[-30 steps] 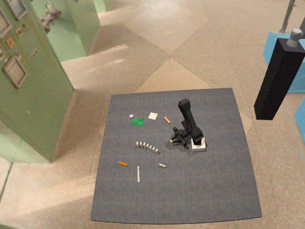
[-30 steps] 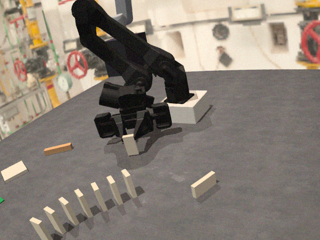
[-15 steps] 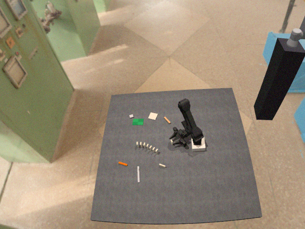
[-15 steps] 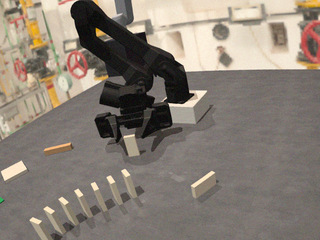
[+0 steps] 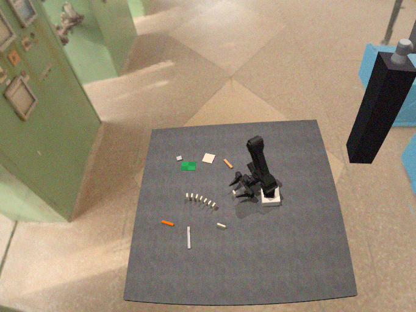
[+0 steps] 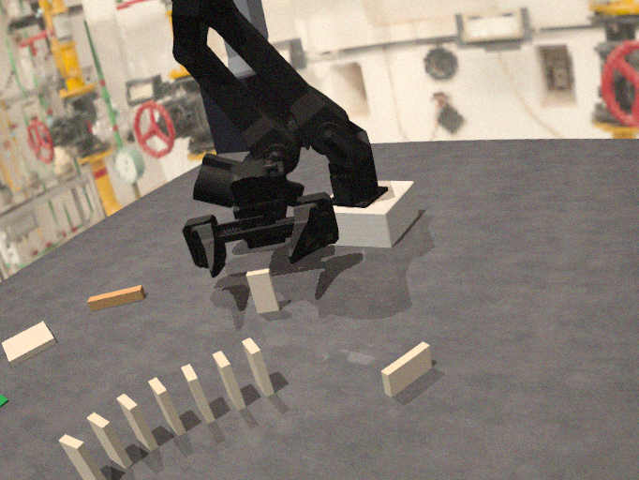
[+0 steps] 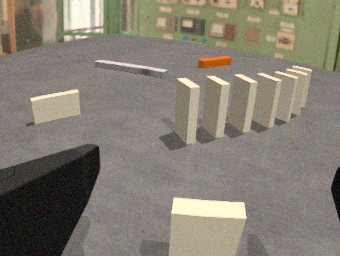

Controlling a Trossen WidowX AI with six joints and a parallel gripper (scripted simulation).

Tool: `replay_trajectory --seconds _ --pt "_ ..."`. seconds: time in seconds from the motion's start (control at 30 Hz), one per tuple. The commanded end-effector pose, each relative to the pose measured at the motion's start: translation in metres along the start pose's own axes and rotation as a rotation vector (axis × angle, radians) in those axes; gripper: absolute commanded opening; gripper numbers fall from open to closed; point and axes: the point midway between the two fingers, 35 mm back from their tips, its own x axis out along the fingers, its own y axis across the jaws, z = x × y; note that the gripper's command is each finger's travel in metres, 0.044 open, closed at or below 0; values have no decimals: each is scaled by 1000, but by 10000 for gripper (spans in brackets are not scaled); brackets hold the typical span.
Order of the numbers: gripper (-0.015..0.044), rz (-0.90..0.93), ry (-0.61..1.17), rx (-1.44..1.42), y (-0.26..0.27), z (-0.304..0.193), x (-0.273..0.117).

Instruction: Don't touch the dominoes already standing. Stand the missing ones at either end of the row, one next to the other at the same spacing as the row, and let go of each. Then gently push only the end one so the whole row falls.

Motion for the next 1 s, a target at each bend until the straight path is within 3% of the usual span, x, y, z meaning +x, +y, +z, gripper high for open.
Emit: replay_trajectory --seconds 0.0,0.33,0.67,0.97 --pt "440 1 -3 -8 -1 11 -1" --pt "440 17 45 17 0 31 0" --pt "440 153 806 222 -12 12 37" --pt "440 14 1423 15 2 73 23"
